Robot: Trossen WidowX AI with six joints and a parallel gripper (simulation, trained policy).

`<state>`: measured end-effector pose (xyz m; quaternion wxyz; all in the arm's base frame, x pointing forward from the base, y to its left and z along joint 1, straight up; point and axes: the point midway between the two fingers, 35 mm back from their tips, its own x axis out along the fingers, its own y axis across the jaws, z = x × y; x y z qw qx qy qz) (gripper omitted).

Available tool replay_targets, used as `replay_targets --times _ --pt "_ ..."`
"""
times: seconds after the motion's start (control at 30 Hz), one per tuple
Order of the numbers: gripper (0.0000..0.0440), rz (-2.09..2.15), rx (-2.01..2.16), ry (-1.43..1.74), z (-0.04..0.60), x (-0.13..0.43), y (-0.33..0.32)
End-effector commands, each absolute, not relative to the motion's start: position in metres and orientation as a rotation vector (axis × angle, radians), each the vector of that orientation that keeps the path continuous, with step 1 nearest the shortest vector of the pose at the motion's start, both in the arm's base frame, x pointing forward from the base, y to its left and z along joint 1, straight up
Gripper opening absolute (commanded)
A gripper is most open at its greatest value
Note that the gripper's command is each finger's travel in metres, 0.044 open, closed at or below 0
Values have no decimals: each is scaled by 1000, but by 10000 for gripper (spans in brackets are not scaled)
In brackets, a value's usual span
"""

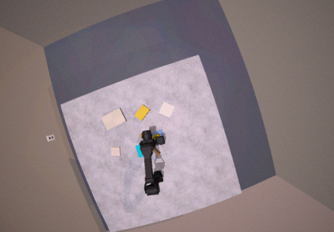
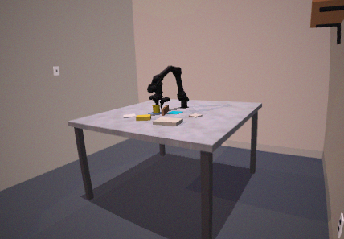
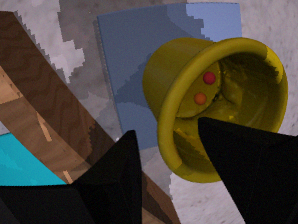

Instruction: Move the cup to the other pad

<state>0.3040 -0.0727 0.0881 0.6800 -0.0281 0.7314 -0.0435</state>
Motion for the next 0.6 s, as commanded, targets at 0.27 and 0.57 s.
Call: replay_targets --times 0.27,0.57 --pt "47 34 -152 1677 58 297 -76" --pt "17 114 -219 1669 70 296 -77"
